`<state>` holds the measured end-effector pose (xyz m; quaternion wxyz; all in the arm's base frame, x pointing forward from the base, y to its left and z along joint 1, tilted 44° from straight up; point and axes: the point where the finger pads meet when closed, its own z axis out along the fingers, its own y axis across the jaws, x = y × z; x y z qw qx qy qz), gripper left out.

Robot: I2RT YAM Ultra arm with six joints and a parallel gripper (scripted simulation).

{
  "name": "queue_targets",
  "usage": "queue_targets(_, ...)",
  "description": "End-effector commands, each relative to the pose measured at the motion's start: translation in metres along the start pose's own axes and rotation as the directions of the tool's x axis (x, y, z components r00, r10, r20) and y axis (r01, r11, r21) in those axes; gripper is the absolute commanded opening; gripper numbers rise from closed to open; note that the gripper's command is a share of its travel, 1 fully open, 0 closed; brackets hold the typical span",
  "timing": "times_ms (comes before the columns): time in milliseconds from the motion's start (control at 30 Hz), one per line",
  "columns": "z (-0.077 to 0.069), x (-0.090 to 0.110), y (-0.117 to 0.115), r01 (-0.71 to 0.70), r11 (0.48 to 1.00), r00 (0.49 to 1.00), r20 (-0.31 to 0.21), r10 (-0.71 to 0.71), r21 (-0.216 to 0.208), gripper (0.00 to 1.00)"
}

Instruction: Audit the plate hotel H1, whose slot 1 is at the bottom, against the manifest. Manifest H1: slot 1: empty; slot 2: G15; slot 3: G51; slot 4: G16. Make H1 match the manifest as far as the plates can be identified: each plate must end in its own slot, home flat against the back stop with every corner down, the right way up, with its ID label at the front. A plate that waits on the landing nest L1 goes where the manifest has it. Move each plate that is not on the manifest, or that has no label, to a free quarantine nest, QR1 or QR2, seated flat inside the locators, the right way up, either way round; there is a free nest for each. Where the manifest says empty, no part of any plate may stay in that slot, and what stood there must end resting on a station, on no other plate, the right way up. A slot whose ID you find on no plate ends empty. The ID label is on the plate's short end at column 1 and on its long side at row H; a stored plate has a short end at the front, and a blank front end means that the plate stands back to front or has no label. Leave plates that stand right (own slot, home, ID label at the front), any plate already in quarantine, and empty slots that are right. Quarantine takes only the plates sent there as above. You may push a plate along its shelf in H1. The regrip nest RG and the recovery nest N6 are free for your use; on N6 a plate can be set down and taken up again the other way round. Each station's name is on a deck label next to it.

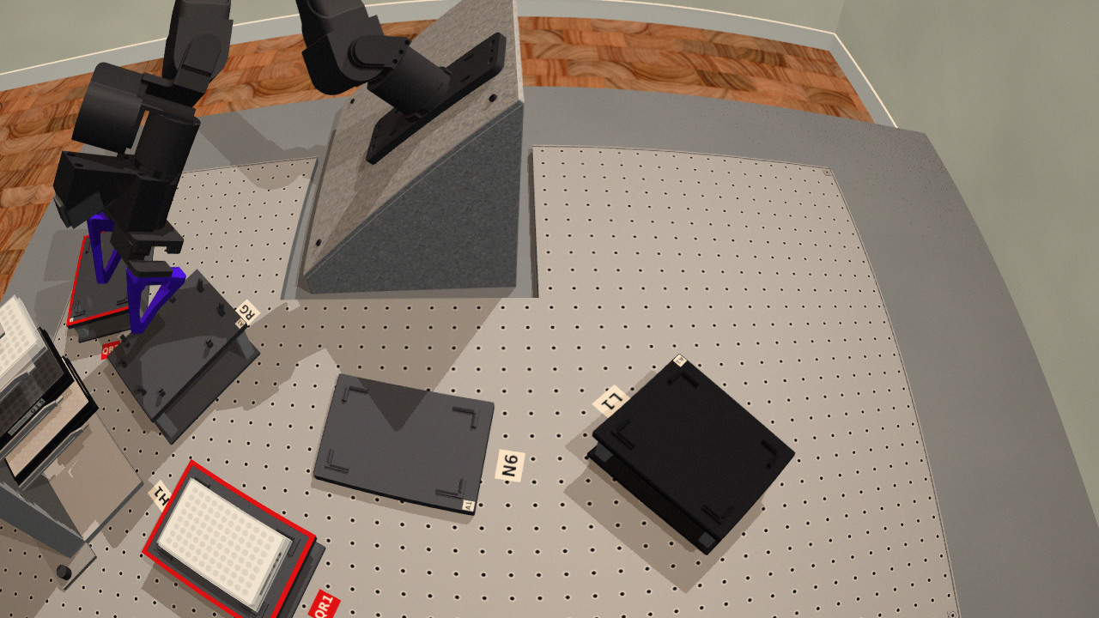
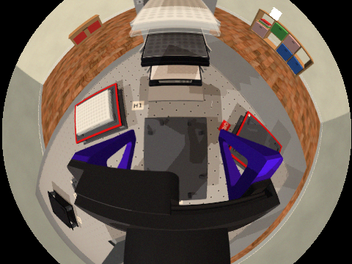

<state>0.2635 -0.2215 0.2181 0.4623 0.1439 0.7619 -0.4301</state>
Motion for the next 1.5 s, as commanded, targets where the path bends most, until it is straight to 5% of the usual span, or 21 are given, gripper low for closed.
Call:
queue_targets(0, 0.000, -0.007, 0.000, -0.007, 1.000, 1.000, 0.031, 0.008, -0.008, 1.00)
queue_targets(733, 0.024, 0.017, 0.001, -0.006, 1.000, 0.999, 0.031, 0.007, -0.007, 1.00)
queue_targets(1467, 0.048, -0.002, 0.001, -0.007, 1.000, 0.999, 0.032, 0.007, -0.008, 1.00)
